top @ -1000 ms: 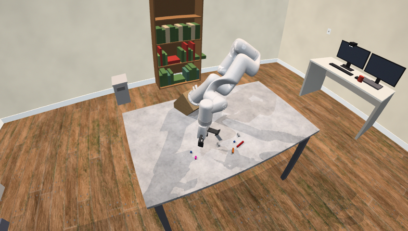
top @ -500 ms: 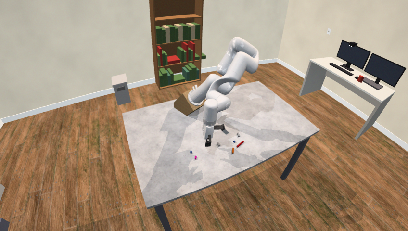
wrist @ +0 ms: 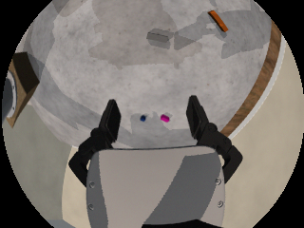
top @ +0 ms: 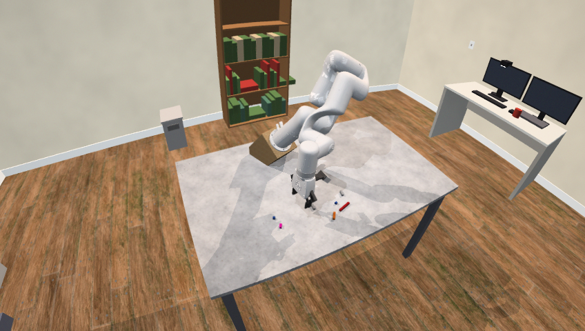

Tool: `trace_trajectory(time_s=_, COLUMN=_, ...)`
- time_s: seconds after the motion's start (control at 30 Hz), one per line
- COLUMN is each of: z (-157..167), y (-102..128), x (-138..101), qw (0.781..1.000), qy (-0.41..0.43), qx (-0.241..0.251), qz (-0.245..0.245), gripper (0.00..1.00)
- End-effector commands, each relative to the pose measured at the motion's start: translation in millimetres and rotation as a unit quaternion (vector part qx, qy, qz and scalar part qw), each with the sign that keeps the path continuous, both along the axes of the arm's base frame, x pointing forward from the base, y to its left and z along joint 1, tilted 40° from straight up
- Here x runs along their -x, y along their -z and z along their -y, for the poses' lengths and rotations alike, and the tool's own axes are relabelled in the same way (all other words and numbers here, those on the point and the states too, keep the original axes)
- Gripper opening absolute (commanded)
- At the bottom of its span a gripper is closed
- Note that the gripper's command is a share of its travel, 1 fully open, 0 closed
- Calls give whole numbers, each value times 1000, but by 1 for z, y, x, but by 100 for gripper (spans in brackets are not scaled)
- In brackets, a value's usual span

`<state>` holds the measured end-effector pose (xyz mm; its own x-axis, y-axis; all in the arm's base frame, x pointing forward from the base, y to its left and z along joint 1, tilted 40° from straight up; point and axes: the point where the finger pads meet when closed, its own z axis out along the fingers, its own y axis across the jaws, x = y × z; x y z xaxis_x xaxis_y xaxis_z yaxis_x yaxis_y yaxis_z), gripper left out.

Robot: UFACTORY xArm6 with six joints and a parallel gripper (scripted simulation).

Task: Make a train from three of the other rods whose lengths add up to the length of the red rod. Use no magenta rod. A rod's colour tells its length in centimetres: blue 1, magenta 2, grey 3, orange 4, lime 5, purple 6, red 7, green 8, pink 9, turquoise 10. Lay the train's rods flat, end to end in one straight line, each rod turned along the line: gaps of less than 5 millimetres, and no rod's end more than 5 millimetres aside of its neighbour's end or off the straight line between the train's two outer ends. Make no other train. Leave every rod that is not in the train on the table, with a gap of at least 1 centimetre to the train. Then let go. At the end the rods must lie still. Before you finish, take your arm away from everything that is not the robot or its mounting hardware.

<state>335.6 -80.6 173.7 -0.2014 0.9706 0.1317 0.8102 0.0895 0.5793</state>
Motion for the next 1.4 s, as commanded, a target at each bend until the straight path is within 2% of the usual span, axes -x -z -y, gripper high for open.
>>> trace_trajectory(time_s=0.0, z=-8, y=-2, x=0, qw=996, qy=-67, qx=44, qz=26, gripper=100)
trace_trajectory(time_s=0.17, z=-16, y=-4, x=0, qw=987, qy=-129, qx=87, qz=46, gripper=100)
trace_trajectory(time_s=0.23, z=-16, y=-4, x=0, qw=987, qy=-129, qx=87, qz=46, gripper=100)
trace_trajectory(time_s=0.27, z=-21, y=-5, x=0, qw=978, qy=-165, qx=113, qz=57, gripper=100)
trace_trajectory(time_s=0.47, z=-29, y=-6, x=1, qw=957, qy=-230, qx=159, qz=79, gripper=100)
trace_trajectory(time_s=0.73, z=-42, y=-8, x=2, qw=913, qy=-323, qx=225, qz=110, gripper=100)
trace_trajectory(time_s=0.8, z=-42, y=-8, x=2, qw=913, qy=-323, qx=225, qz=110, gripper=100)
trace_trajectory(time_s=0.87, z=-48, y=-9, x=2, qw=887, qy=-364, qx=255, qz=124, gripper=100)
trace_trajectory(time_s=1.2, z=-62, y=-11, x=4, qw=810, qy=-460, qx=327, qz=158, gripper=100)
trace_trajectory(time_s=1.3, z=-64, y=-12, x=4, qw=796, qy=-475, qx=338, qz=164, gripper=100)
trace_trajectory(time_s=1.37, z=-64, y=-12, x=4, qw=796, qy=-475, qx=338, qz=164, gripper=100)
